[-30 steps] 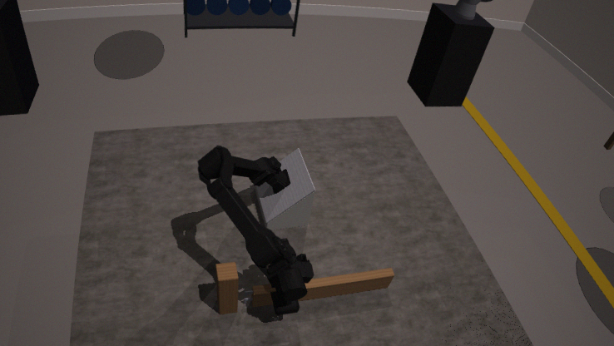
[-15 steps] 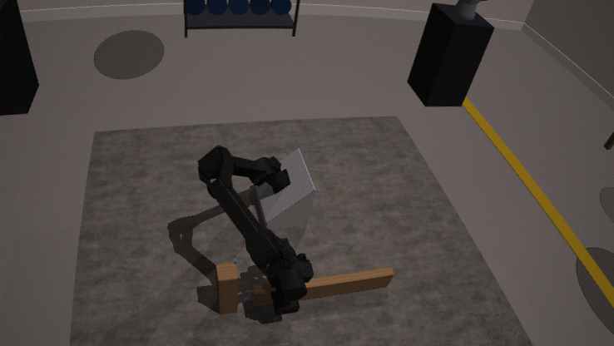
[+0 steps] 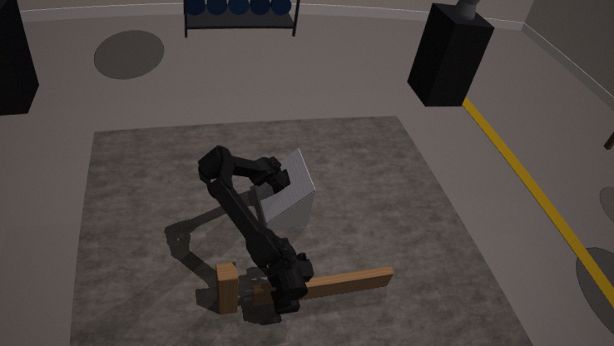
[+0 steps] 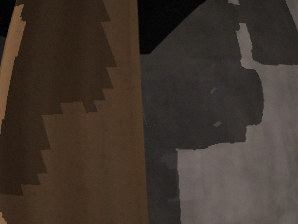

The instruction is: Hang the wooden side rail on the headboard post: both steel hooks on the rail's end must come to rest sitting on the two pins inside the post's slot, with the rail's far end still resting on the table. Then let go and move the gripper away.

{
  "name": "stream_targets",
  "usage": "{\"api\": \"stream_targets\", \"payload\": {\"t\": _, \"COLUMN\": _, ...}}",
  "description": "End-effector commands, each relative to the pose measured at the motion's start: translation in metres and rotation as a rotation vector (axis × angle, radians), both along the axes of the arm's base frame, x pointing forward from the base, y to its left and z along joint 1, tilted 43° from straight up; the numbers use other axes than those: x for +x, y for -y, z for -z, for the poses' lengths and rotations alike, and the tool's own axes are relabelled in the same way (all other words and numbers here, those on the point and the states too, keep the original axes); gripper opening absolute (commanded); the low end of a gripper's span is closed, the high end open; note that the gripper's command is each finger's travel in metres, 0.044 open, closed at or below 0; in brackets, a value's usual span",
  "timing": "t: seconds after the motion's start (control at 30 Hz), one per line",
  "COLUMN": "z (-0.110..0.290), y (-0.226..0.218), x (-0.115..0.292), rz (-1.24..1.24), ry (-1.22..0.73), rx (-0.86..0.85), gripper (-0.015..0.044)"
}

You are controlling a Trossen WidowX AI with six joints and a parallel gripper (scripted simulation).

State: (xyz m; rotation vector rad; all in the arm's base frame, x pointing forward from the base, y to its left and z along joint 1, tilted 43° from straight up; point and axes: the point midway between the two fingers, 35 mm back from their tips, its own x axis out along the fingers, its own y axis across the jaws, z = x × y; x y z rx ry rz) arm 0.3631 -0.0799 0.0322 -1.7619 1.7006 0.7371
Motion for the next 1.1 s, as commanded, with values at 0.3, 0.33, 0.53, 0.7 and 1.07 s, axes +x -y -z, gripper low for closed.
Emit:
{"api": "stream_targets", "payload": {"t": 0.3, "z": -0.0041, "y": -0.0052, "x": 0.0008, "rz": -0.013, "ry": 0.000, "rx": -0.002, "gripper": 0.0000}}
{"api": "stream_targets", "payload": {"t": 0.33, "z": -0.0042, "y": -0.0053, "x": 0.0008, "rz": -0.013, "ry": 0.000, "rx": -0.002, "gripper": 0.0000}}
{"api": "stream_targets", "payload": {"t": 0.53, "z": -0.0049, "y": -0.0060, "x": 0.0008, "rz": -0.013, "ry": 0.000, "rx": -0.002, "gripper": 0.0000}}
{"api": "stream_targets", "payload": {"t": 0.7, "z": -0.0055, "y": -0.0065, "x": 0.0007, "rz": -0.013, "ry": 0.000, "rx": -0.002, "gripper": 0.0000}}
{"api": "stream_targets", "payload": {"t": 1.07, "z": -0.0068, "y": -0.0078, "x": 0.0007, "rz": -0.013, "ry": 0.000, "rx": -0.002, "gripper": 0.0000}}
